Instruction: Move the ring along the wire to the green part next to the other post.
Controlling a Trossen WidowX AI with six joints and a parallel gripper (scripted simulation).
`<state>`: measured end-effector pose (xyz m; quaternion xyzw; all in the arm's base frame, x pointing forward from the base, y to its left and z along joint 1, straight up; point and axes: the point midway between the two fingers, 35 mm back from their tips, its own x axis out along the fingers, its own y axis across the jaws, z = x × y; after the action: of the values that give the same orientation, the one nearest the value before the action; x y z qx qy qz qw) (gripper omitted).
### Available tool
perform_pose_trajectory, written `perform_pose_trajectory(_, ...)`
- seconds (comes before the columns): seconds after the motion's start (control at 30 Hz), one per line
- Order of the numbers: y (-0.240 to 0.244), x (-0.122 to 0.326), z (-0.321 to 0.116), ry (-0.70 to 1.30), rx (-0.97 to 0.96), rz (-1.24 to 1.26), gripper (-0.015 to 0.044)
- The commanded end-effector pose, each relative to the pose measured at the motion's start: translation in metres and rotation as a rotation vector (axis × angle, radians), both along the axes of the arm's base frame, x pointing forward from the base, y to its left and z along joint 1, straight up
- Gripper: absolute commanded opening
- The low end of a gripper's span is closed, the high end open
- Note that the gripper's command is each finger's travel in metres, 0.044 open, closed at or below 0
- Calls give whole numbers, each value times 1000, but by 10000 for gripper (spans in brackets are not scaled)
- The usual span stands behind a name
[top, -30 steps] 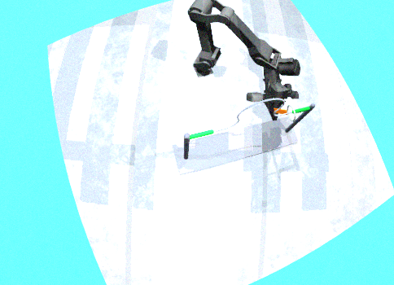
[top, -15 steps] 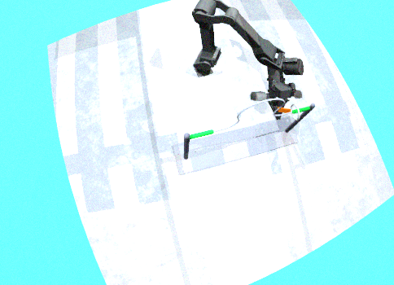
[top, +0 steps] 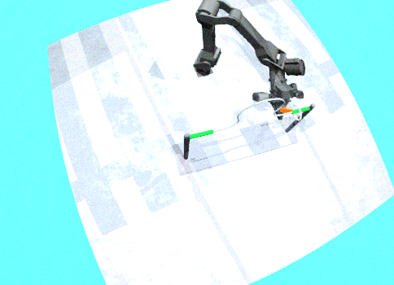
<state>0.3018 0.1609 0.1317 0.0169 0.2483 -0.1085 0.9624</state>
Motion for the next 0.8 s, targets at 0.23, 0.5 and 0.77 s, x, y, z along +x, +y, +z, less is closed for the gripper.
perform_pose_trajectory(0.23,-2,-1,-10,3,-7,-5,-150)
perform_pose_trajectory(0.5,-2,-1,-10,3,-7,-5,-150)
perform_pose_trajectory(0.77,-1,-1,-9,3,-6,-1,-124)
